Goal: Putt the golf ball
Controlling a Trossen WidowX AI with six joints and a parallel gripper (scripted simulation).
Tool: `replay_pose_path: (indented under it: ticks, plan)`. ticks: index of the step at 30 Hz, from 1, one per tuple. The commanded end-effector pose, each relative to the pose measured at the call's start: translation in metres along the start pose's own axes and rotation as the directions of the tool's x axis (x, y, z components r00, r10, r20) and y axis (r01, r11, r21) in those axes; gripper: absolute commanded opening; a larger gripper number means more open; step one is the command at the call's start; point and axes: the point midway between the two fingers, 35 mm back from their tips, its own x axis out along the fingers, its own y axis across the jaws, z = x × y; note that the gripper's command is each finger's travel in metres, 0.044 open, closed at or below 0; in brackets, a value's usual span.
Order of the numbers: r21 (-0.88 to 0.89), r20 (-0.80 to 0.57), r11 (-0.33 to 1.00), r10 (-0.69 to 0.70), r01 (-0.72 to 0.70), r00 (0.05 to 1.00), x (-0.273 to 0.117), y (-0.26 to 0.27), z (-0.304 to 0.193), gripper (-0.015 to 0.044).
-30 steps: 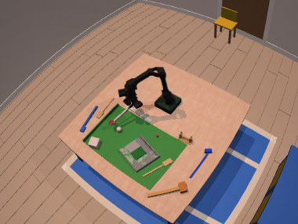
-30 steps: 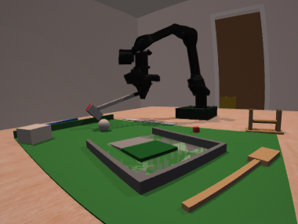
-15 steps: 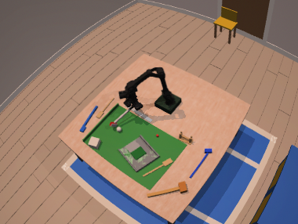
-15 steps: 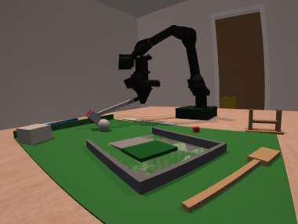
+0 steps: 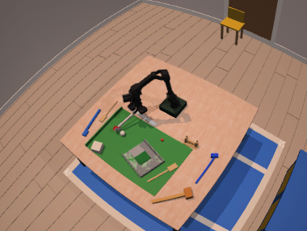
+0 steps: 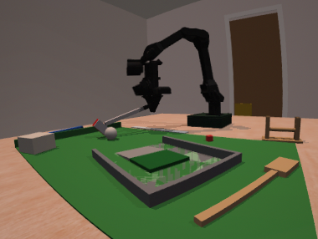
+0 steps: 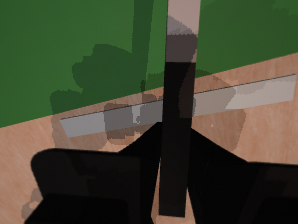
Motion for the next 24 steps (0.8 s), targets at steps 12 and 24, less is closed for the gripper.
replay_pose_path:
  ticks: [12, 24]
  plan:
    - [0.0, 0.0, 1.0, -0.006, 0.006, 1.0, 0.003, -0.03, 0.0, 0.0]
    - [0.002, -0.002, 1.0, 0.005, -0.005, 1.0, 0.003, 0.05, 0.007, 0.0]
